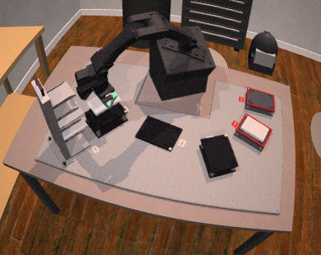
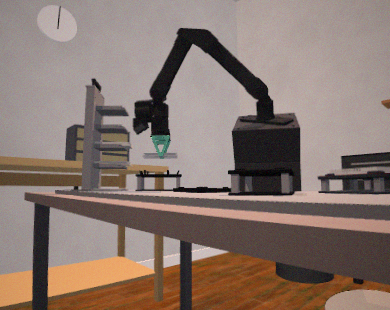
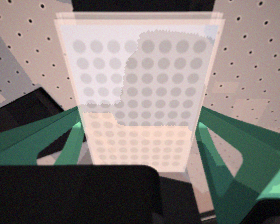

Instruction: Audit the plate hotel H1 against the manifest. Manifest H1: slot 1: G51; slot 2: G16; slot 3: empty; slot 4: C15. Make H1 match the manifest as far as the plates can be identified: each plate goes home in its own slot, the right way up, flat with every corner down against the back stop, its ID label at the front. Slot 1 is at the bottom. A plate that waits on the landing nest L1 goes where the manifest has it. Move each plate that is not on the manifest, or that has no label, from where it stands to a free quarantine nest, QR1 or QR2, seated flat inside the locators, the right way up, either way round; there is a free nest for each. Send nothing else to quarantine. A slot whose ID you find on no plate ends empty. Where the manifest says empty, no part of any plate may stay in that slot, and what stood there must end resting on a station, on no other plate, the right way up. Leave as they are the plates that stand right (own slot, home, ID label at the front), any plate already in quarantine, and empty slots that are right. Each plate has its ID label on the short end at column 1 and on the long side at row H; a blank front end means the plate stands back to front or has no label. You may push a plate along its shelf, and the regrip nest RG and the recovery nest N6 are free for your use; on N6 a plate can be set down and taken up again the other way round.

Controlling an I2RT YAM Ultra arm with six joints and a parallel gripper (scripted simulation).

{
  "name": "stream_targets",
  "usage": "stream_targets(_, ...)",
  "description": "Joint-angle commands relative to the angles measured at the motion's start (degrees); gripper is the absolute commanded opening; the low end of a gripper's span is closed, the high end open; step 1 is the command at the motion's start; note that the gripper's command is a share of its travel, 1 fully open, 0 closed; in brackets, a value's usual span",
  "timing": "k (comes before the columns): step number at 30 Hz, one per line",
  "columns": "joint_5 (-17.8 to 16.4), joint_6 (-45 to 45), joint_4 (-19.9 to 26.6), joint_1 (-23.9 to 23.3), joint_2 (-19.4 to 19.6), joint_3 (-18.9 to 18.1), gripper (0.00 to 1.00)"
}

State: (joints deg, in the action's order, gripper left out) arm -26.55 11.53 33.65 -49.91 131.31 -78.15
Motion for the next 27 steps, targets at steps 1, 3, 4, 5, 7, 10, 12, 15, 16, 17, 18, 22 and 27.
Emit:
stream_targets(1,-0.2,0.0,0.0,-0.9,-0.9,-0.6,0.86)
stream_targets(3,-0.2,0.0,0.0,-0.9,-0.9,-0.6,0.86)
stream_targets(4,-0.2,0.0,0.0,-0.9,-0.9,-0.6,0.86)
stream_targets(5,-0.2,0.0,0.0,-0.9,-0.9,-0.6,0.86)
stream_targets(7,-0.2,0.0,0.0,-0.9,-0.9,-0.6,0.86)
stream_targets(10,-0.2,0.0,0.0,-0.9,-0.9,-0.6,0.86)
stream_targets(12,-0.2,0.0,0.0,-0.9,-0.9,-0.6,0.86)
stream_targets(15,-0.2,0.0,0.0,-0.9,-0.9,-0.6,0.86)
stream_targets(16,-0.2,0.2,0.5,-1.1,-1.3,-0.7,0.86)
stream_targets(17,-0.2,0.2,0.5,-1.1,-1.3,-0.7,0.86)
stream_targets(18,-0.2,0.2,0.5,-1.1,-1.3,-0.7,0.86)
stream_targets(22,-0.3,1.0,2.5,-1.8,-2.6,-1.0,0.86)
stream_targets(27,-0.3,2.0,5.0,-2.7,-4.1,-1.6,0.86)
